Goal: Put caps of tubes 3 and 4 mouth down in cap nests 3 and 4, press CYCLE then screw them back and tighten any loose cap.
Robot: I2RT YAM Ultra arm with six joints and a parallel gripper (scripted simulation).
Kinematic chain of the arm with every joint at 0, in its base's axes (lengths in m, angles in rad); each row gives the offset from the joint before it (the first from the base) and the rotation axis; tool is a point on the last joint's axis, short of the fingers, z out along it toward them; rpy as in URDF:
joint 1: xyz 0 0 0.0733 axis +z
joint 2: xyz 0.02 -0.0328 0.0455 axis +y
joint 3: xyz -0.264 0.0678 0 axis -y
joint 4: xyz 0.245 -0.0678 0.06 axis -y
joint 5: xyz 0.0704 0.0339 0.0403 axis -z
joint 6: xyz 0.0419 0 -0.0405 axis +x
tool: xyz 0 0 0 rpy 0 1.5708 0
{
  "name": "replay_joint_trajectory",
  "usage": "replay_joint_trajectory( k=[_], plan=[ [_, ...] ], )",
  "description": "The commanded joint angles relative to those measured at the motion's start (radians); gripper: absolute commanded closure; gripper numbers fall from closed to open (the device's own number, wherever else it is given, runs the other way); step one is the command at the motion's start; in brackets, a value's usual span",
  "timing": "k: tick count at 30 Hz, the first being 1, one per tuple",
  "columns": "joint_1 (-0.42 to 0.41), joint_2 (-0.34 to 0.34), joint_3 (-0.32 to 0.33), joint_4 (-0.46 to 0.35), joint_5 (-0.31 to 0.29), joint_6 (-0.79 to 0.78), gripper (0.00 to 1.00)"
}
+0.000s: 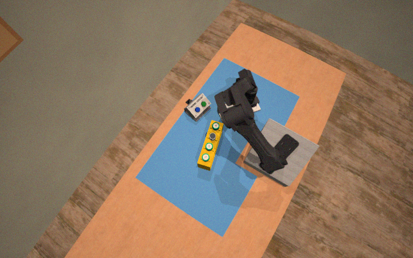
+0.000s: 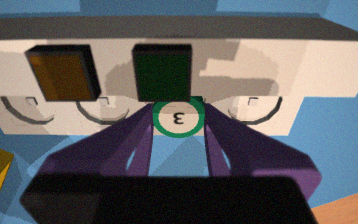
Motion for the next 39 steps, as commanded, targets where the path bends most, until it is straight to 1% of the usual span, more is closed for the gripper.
replay_joint_trajectory(
  k=[1,19,20,34,39],
  plan=[
    [-0.004,-0.005,0.002,0.008,-0.002,0.007,1.0],
    [0.001,-0.001,-0.003,0.019,-0.004,0.013,1.0],
    [0.001,-0.001,-0.003,0.02,-0.004,0.013,0.53],
    [0.001,-0.001,-0.003,0.02,-0.004,0.013,0.53],
    [-0.046,-0.046,0.024,-0.08,0.02,-0.036,0.53]
  ],
)
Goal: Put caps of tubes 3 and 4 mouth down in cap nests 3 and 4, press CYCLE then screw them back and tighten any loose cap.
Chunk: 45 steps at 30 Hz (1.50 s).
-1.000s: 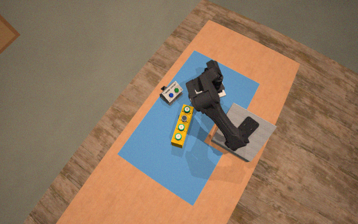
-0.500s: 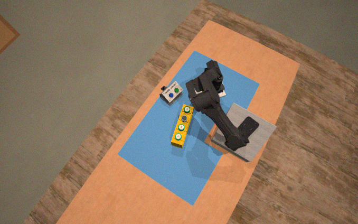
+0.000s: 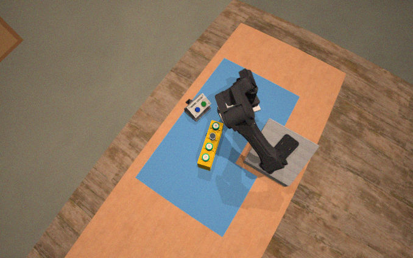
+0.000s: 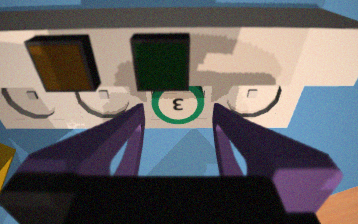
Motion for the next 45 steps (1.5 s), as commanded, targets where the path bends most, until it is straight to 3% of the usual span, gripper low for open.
replay_joint_trajectory(
  k=[1,10,22,27,34,39,41,42,45],
  plan=[
    [-0.047,-0.047,0.029,-0.072,0.018,-0.038,0.53],
    [-0.107,-0.098,0.084,-0.211,0.051,-0.098,0.53],
    [-0.196,-0.159,0.216,-0.446,0.103,-0.182,0.53],
    [-0.213,-0.167,0.252,-0.497,0.113,-0.198,0.53],
    [-0.213,-0.167,0.252,-0.497,0.113,-0.198,0.53],
    [-0.134,-0.283,0.164,-0.491,0.067,0.277,0.51],
    [-0.134,-0.283,0.164,-0.491,0.067,0.277,0.51],
    [-0.118,-0.307,0.148,-0.489,0.057,0.391,0.51],
    [-0.101,-0.329,0.134,-0.489,0.048,0.491,0.51]
  ],
)
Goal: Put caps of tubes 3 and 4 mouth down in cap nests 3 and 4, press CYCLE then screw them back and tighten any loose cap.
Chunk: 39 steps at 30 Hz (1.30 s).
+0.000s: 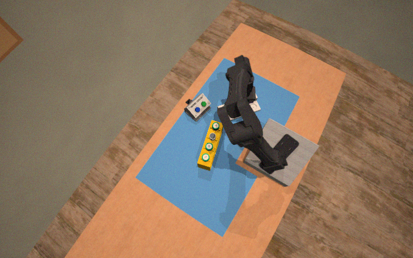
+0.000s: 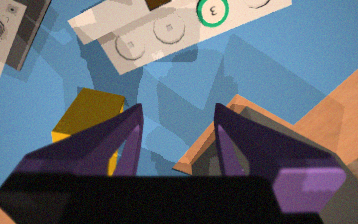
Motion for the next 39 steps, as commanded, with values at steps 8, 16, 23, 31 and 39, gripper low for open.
replay_joint_trajectory(
  k=[8,16,23,31,39],
  plan=[
    [0.061,-0.11,-0.048,-0.005,-0.052,0.593,0.51],
    [0.131,-0.192,-0.076,-0.016,-0.087,1.0,0.51],
    [0.221,-0.285,-0.087,-0.037,-0.129,1.384,0.51],
    [0.312,-0.365,-0.073,-0.061,-0.167,1.494,0.51],
    [0.312,-0.365,-0.073,-0.061,-0.167,1.493,0.51]
  ],
)
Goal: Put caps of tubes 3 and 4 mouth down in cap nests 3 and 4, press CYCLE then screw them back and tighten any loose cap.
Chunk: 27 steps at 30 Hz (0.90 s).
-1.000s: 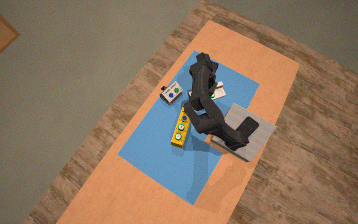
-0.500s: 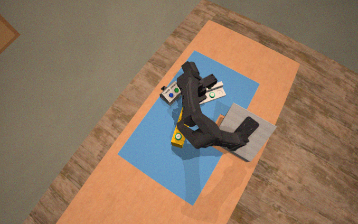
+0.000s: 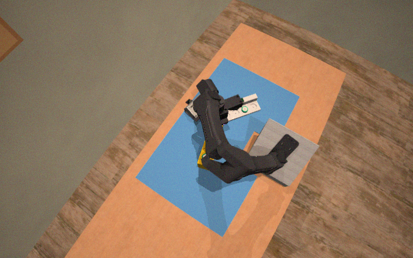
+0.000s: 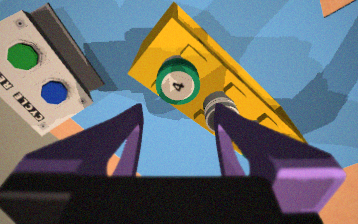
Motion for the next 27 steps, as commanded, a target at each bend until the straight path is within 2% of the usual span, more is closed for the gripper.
replay_joint_trajectory(
  k=[1,14,27],
  plan=[
    [-0.01,-0.004,-0.004,0.013,-0.001,0.021,0.51],
    [0.055,0.008,-0.091,0.165,-0.023,0.103,0.51],
    [0.058,0.008,-0.095,0.172,-0.024,0.107,0.51]
  ],
)
